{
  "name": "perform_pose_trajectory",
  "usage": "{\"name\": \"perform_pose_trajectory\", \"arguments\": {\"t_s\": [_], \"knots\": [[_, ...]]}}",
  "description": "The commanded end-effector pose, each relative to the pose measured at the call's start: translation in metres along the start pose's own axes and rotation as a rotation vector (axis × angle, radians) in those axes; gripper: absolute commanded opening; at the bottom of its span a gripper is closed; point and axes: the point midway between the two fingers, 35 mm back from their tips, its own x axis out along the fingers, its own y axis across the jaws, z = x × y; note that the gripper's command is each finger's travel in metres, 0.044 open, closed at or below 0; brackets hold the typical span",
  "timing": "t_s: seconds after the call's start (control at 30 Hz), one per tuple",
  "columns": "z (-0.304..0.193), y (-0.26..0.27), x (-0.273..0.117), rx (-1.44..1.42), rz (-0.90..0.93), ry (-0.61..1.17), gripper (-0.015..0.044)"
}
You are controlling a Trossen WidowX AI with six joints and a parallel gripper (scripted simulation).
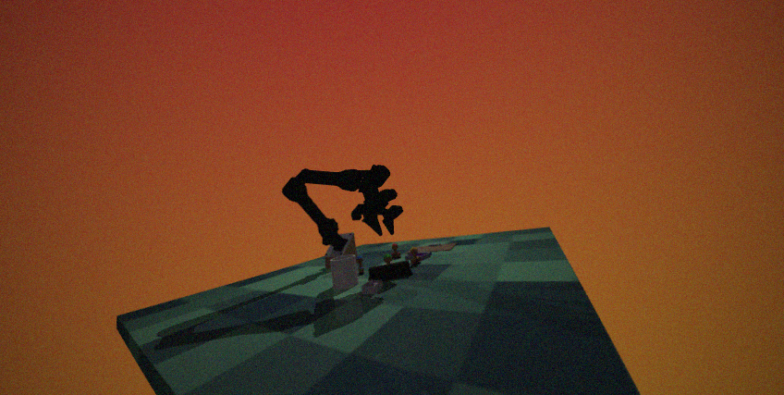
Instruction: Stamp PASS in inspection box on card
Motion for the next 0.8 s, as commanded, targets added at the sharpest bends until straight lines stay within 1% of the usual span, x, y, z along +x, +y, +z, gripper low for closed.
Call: {"name": "perform_pose_trajectory", "arguments": {"t_s": [0.0,0.5,0.77], "knots": [[-0.056,0.035,0.008,-0.204,0.168,0.438,0.0222],[-0.054,0.036,0.01,-0.204,0.168,0.438,0.0222],[-0.058,0.038,0.02,-0.204,0.169,0.438,0.0222]]}}
